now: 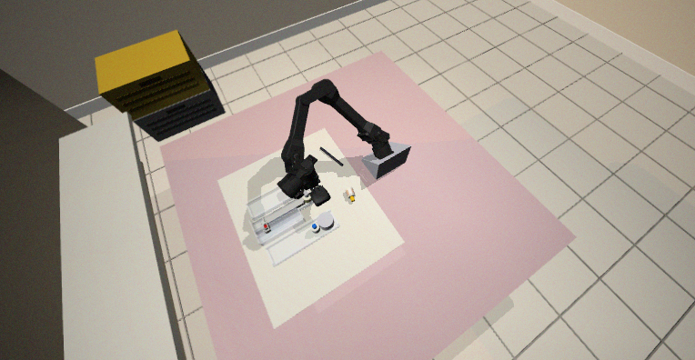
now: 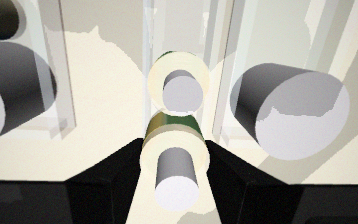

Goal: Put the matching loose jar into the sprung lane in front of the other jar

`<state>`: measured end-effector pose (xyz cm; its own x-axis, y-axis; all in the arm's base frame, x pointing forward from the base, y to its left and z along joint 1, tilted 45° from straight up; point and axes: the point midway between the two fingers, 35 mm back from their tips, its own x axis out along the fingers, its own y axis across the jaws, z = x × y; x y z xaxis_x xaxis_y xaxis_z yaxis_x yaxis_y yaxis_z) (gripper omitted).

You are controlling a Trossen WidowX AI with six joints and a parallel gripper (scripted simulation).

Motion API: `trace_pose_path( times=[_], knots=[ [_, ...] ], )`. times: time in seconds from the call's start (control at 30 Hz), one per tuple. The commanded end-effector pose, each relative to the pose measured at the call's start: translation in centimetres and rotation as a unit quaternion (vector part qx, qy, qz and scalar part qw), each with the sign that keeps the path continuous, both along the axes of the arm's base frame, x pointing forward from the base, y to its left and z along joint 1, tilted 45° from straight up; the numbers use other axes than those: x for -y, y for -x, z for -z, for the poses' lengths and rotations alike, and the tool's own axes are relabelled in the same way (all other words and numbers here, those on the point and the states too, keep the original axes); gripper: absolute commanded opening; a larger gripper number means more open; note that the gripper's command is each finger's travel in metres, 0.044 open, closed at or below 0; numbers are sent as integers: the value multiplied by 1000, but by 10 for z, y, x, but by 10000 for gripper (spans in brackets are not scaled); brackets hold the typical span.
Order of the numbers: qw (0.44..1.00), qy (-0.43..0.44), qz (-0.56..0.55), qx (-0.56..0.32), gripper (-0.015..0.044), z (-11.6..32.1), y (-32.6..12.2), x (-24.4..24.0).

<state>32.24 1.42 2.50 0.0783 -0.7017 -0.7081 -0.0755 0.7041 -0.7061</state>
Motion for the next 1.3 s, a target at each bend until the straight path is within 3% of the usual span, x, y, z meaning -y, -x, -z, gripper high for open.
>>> trace_pose_path(
  times=[0.0, 1.27],
  knots=[
    [1000, 0, -4, 12, 0, -4, -9, -3],
    [1000, 0, -4, 13, 0, -5, -15, -3]
  ],
)
